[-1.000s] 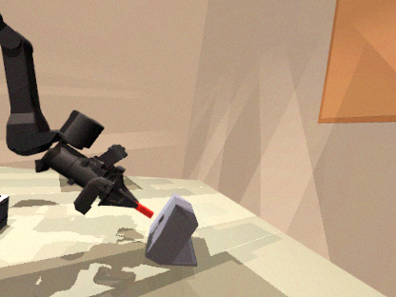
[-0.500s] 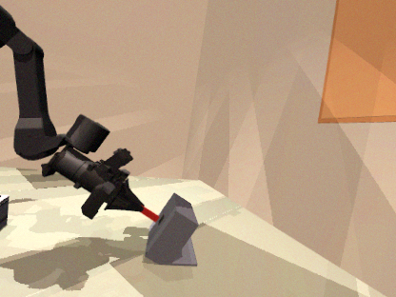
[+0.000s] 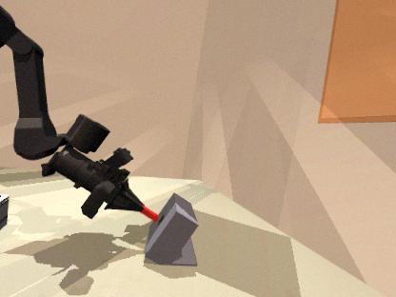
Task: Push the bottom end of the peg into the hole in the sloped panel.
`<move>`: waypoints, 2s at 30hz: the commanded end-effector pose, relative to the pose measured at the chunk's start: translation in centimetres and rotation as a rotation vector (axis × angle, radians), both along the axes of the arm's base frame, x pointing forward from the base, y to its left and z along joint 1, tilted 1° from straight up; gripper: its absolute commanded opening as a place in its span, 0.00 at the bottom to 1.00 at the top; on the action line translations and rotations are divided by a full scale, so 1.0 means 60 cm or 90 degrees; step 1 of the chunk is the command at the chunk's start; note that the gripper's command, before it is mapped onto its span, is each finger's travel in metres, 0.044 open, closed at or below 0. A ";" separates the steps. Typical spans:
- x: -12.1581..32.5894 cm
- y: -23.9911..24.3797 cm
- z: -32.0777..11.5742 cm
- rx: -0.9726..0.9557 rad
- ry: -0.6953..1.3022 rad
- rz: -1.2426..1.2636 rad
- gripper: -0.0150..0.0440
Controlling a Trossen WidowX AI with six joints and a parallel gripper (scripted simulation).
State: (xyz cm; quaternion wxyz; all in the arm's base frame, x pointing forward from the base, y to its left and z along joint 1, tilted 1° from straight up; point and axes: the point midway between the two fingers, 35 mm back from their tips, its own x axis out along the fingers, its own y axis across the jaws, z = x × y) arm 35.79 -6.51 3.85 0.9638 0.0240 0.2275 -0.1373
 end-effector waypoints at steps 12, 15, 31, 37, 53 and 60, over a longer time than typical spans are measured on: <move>0.005 0.000 0.005 0.000 0.000 0.000 0.25; 0.006 0.000 0.006 0.000 0.000 0.000 0.25; 0.011 -0.003 0.002 0.000 0.000 0.000 0.25; 0.014 -0.003 -0.001 0.000 0.000 0.000 0.25; 0.020 -0.003 -0.004 0.000 -0.001 0.000 0.25; 0.022 -0.005 -0.005 0.000 -0.001 0.000 0.25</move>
